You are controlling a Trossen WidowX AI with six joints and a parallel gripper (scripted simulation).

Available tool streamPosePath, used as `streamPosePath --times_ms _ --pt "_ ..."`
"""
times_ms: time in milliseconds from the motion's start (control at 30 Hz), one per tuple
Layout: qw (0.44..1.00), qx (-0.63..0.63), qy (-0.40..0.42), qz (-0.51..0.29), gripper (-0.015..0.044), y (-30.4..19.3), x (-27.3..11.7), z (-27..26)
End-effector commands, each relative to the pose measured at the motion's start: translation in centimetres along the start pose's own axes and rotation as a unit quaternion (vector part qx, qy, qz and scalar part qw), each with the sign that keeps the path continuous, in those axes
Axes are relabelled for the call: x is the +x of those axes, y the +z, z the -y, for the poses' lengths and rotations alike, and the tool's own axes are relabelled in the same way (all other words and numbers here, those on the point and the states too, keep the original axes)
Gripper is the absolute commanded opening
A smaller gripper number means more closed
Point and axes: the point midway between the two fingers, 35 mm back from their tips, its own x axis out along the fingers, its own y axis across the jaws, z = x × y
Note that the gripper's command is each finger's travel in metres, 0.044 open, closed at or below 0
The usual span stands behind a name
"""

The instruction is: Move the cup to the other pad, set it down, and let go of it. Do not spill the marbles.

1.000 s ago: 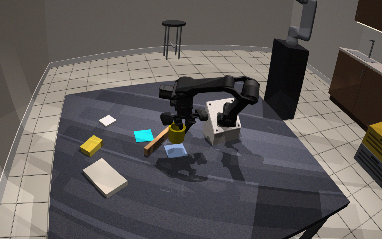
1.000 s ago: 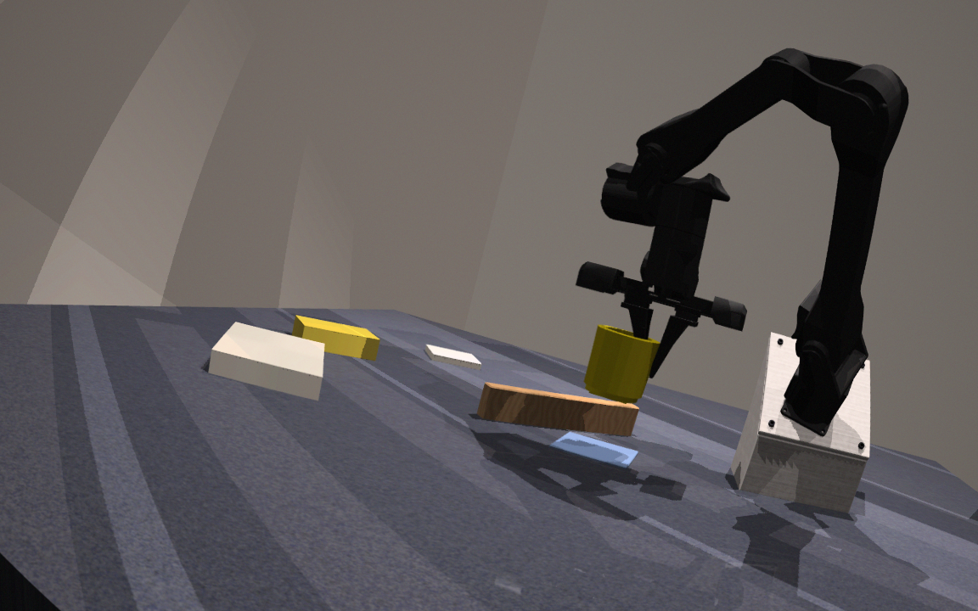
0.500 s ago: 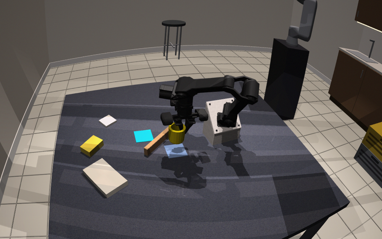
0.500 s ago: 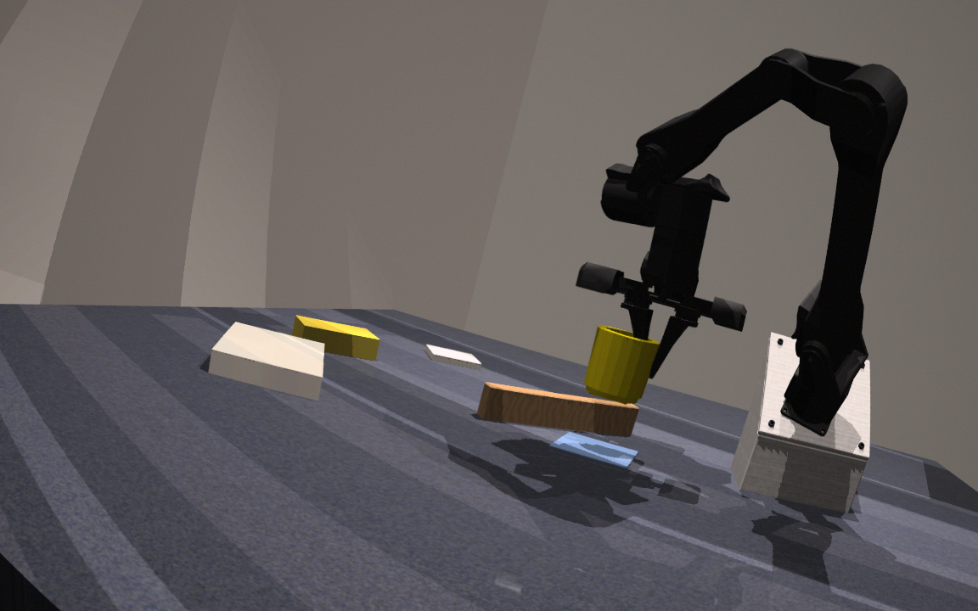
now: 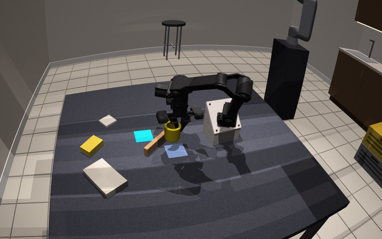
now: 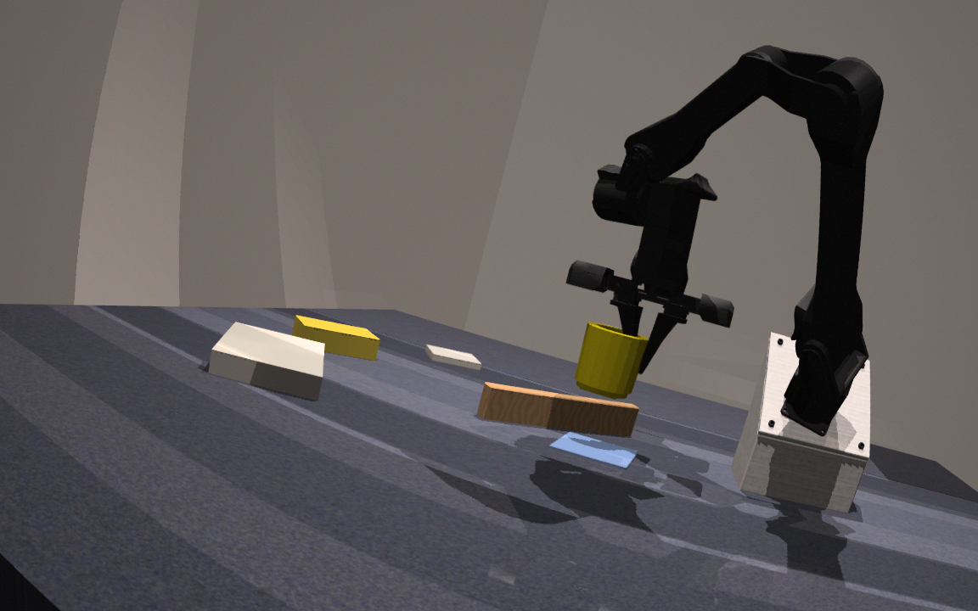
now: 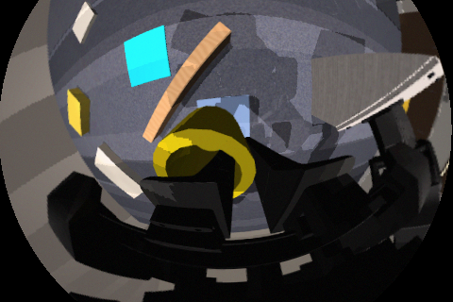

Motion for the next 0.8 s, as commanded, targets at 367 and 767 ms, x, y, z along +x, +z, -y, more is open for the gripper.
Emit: streamPosePath --times_ms 367,767 --pt "1.000 -0.005 0.002 0.005 0.0000 1.9 -0.2 -1.9" --pt "1.000 -0.006 0.002 0.005 0.0000 3.5 -0.3 -3.4"
